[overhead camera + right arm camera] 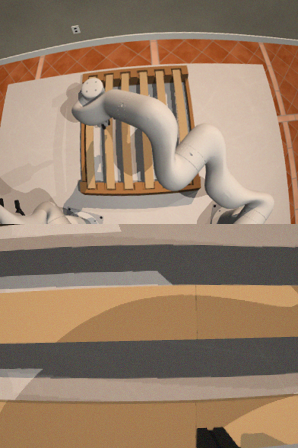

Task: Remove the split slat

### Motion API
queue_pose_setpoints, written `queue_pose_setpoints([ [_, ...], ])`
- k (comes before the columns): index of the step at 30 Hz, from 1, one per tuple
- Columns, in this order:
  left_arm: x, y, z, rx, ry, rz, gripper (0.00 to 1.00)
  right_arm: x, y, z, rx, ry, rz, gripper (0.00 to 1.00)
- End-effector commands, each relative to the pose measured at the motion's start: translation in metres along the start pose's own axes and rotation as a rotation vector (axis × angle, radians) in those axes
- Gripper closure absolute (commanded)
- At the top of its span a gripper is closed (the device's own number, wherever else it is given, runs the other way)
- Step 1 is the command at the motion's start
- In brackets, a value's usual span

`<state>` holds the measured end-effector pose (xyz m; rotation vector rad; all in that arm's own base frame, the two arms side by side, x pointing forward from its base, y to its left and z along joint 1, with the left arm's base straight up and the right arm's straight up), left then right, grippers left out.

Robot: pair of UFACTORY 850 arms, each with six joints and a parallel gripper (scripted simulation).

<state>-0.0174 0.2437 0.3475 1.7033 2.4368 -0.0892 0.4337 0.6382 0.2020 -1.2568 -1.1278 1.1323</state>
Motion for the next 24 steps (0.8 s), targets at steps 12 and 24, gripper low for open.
queue_pose_setpoints([
  [12, 0.000, 0.000, 0.000, 0.000, 0.001, 0.000, 0.00, 0.000, 0.008, 0.000, -0.001, 0.000, -0.003, 1.00],
  [24, 0.000, 0.000, 0.000, 0.000, 0.001, 0.000, 0.00, 0.001, 0.018, 0.000, -0.001, 0.000, -0.003, 1.00],
])
Point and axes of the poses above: on each arm, the point where the finger pads meet when closed, its own y axis out along the fingers, its own z axis across the jaws, x = y × z, the point moved 5 cm from there along -y, back along the fingers, and after that the axes turned 15 degrees about y, right-handed, at the moved point
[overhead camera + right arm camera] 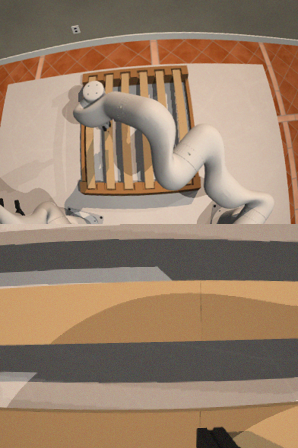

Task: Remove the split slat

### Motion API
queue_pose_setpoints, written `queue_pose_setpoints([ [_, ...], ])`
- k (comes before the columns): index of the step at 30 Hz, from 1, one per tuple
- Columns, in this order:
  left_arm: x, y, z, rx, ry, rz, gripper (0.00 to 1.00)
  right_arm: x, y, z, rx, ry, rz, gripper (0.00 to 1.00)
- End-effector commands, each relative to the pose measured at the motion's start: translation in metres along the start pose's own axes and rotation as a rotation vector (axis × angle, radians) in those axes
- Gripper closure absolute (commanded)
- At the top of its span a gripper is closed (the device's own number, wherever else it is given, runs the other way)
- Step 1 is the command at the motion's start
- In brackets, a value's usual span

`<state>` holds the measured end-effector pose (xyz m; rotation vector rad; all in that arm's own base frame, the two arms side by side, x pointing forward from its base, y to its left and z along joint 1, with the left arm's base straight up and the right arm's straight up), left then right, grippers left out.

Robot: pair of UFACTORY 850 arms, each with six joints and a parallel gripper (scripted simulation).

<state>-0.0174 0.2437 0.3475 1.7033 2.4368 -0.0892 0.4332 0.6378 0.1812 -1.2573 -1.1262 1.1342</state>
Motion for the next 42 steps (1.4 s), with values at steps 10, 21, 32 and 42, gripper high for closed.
queue_pose_setpoints([
  [10, 0.000, 0.000, 0.000, 0.000, 0.001, 0.000, 0.00, 0.001, -0.003, -0.001, -0.002, 0.000, -0.005, 1.00],
  [21, 0.000, 0.000, 0.000, 0.000, 0.001, 0.000, 0.00, 0.001, 0.007, -0.001, -0.001, 0.000, -0.003, 1.00],
  [32, 0.000, 0.000, 0.000, 0.000, 0.001, 0.000, 0.00, 0.001, 0.009, -0.001, -0.001, 0.000, -0.003, 1.00],
  [42, 0.000, 0.000, 0.000, 0.000, 0.001, 0.000, 0.00, 0.001, 0.009, -0.001, -0.001, 0.000, -0.003, 1.00],
])
Point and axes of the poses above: on each arm, the point where the finger pads meet when closed, its own y axis out along the fingers, its own z axis across the jaws, x = y × z, the point moved 5 cm from there along -y, back along the fingers, and after that the axes turned 15 degrees about y, right-handed, at the moved point
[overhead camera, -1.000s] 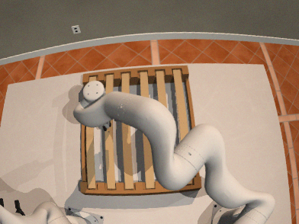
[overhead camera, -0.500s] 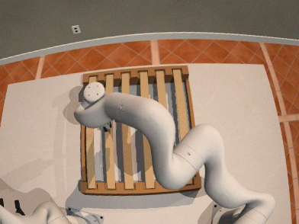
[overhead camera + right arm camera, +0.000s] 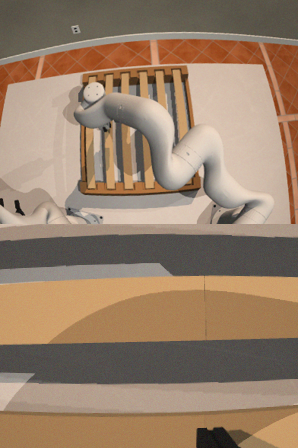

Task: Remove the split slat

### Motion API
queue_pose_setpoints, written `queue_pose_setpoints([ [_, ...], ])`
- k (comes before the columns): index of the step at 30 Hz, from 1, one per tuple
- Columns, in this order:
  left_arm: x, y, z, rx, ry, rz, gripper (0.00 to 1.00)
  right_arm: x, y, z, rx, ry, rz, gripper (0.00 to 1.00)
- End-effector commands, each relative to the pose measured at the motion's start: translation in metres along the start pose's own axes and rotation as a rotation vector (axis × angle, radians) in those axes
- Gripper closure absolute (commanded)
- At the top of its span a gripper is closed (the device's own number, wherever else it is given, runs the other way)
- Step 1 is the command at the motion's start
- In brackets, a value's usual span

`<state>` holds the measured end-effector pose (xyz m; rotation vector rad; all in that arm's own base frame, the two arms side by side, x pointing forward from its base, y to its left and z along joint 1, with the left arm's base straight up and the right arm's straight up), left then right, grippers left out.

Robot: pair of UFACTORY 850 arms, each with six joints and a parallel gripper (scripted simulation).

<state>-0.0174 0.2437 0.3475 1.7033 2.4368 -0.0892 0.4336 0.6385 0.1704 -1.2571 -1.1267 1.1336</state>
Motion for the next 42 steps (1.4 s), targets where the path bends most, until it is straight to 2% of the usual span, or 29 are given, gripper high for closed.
queue_pose_setpoints([
  [1, 0.0002, -0.0001, -0.0003, 0.000, 0.001, 0.000, 0.00, 0.0007, -0.0016, -0.0003, -0.001, 0.000, -0.002, 1.00],
  [42, 0.0002, -0.0001, -0.0003, 0.000, 0.001, 0.000, 0.00, 0.0003, 0.0044, -0.0004, -0.001, 0.000, -0.002, 1.00],
])
Point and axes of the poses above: on each arm, the point where the finger pads meet when closed, its own y axis out along the fingers, its own z axis across the jaws, x = y × z, the point moved 5 cm from there along -y, back along the fingers, and after that the axes turned 15 degrees about y, right-handed, at the moved point
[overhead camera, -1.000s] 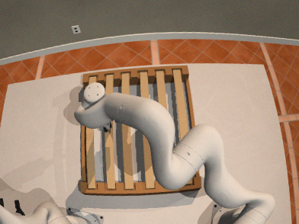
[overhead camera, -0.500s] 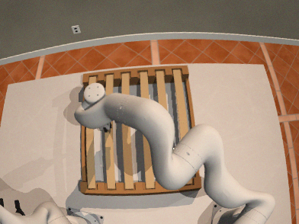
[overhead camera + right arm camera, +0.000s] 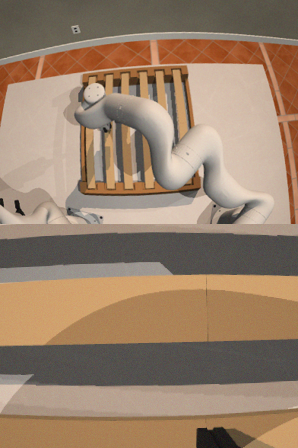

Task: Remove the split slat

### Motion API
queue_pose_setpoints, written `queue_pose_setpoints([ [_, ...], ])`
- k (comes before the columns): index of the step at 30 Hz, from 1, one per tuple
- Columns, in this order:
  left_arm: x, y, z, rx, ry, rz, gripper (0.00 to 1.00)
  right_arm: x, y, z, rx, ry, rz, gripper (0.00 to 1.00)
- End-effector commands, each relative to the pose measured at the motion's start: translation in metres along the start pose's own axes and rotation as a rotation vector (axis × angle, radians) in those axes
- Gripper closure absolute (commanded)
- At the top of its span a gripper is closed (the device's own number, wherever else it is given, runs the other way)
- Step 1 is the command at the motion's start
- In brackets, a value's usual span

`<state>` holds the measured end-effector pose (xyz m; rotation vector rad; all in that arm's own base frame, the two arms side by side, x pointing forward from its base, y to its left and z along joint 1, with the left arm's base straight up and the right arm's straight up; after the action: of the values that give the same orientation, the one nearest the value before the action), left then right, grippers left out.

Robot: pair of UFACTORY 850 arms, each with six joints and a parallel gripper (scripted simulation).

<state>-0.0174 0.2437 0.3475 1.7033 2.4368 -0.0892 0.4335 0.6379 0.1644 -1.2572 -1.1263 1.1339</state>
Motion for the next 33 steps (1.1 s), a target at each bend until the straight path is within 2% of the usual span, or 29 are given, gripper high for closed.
queue_pose_setpoints([
  [1, 0.0002, -0.0001, -0.0003, 0.000, 0.001, 0.000, 0.00, 0.0008, -0.0017, -0.0004, -0.001, 0.000, -0.003, 1.00],
  [33, 0.0002, -0.0001, -0.0003, 0.000, 0.001, 0.000, 0.00, 0.0008, 0.0023, -0.0003, -0.001, 0.000, -0.003, 1.00],
])
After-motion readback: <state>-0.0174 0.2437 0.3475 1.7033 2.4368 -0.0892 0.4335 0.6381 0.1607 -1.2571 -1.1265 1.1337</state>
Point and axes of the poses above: on each arm, the point where the finger pads meet when closed, its own y axis out along the fingers, its own z axis across the jaws, x = y × z, the point moved 5 cm from there along -y, back along the fingers, and after that the axes turned 15 degrees about y, right-handed, at the moved point
